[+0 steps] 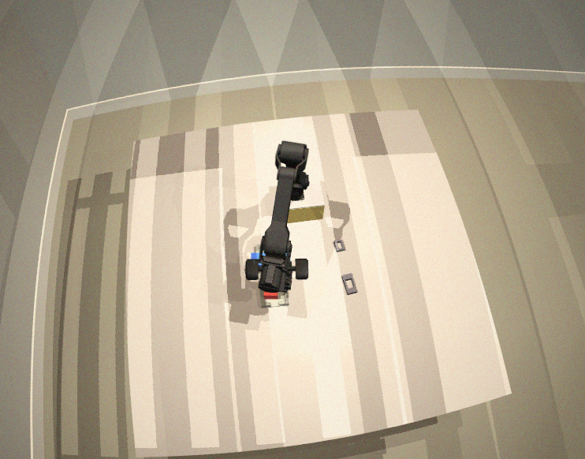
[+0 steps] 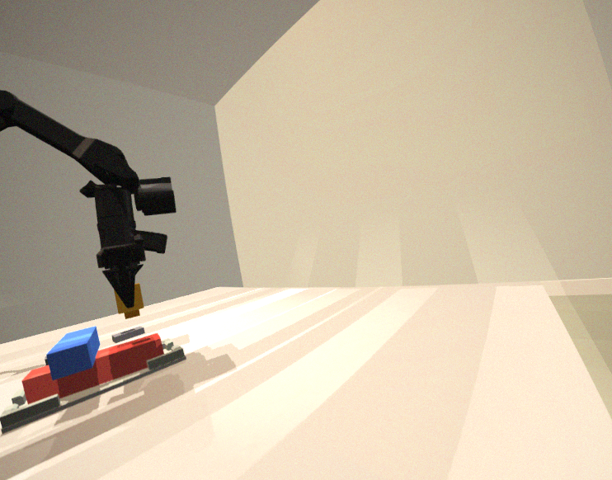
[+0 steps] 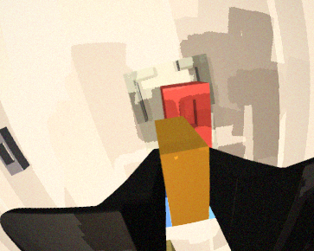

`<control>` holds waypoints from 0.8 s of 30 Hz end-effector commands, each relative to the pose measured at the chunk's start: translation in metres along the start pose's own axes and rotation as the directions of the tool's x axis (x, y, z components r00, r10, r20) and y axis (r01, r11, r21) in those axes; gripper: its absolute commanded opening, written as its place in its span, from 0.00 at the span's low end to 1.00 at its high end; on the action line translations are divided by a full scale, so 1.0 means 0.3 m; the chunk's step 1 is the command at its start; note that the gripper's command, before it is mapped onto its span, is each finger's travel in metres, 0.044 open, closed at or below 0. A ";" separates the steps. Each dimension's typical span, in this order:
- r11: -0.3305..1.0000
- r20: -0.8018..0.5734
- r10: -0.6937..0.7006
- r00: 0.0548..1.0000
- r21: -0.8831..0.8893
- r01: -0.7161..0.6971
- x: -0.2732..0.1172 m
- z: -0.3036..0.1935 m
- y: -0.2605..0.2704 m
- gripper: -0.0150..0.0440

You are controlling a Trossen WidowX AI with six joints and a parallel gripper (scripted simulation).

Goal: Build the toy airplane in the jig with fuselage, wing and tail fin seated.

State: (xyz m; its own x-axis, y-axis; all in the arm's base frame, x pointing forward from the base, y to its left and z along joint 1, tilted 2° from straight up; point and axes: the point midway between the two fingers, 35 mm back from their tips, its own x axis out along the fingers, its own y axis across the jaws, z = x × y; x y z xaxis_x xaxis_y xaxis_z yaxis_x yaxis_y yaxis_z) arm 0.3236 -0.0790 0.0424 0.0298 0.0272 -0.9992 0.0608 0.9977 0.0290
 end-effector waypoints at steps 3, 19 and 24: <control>1.000 0.004 -0.009 1.000 0.005 0.009 0.008 0.015 -0.066 0.25; 1.000 0.004 -0.010 1.000 0.007 0.010 0.011 0.016 -0.082 0.36; 1.000 0.004 -0.010 1.000 0.007 0.010 0.011 0.016 -0.082 0.36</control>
State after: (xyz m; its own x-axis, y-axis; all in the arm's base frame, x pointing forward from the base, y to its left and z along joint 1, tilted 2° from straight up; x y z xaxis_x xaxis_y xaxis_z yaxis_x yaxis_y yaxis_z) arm 0.3262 -0.1029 0.0383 0.0307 0.0208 -0.9993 0.0731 0.9971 0.0230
